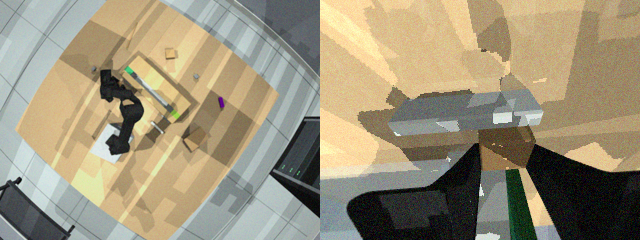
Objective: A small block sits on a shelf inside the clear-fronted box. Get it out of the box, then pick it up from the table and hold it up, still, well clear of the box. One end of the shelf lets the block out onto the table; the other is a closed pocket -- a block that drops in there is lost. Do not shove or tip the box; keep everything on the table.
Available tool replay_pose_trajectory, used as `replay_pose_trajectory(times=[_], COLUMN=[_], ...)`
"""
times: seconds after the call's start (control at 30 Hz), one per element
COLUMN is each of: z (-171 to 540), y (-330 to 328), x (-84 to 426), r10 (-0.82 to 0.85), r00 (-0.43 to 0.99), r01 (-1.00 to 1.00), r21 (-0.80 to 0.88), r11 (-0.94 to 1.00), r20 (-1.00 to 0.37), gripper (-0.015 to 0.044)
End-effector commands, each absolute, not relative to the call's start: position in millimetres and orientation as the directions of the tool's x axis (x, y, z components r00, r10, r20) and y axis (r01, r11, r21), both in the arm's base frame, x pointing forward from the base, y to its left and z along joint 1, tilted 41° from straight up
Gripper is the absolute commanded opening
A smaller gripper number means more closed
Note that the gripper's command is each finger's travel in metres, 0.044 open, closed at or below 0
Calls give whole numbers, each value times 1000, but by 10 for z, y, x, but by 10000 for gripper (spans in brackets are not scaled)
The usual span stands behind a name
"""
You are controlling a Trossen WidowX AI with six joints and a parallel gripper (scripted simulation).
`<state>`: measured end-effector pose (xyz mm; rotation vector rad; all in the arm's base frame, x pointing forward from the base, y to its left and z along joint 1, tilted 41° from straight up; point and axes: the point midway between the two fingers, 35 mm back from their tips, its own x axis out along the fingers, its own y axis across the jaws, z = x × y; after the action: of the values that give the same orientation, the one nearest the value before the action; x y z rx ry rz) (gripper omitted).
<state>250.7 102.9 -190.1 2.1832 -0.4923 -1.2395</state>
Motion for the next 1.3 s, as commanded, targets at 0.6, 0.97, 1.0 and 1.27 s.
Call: replay_pose_trajectory(times=[0.6,0.97,1.0,1.27], z=[-1240,-894,-865,-638], y=[1503,1591,1596,1625], x=[2424,2318,2306,2203], r10=[-516,-445,-438,-382], r00=[505,501,501,496], r01=[75,270,287,423], r21=[632,623,621,601], r11=[-772,-735,-729,-678], r20=[-691,-742,-747,-780], gripper=[0,0,0,0])
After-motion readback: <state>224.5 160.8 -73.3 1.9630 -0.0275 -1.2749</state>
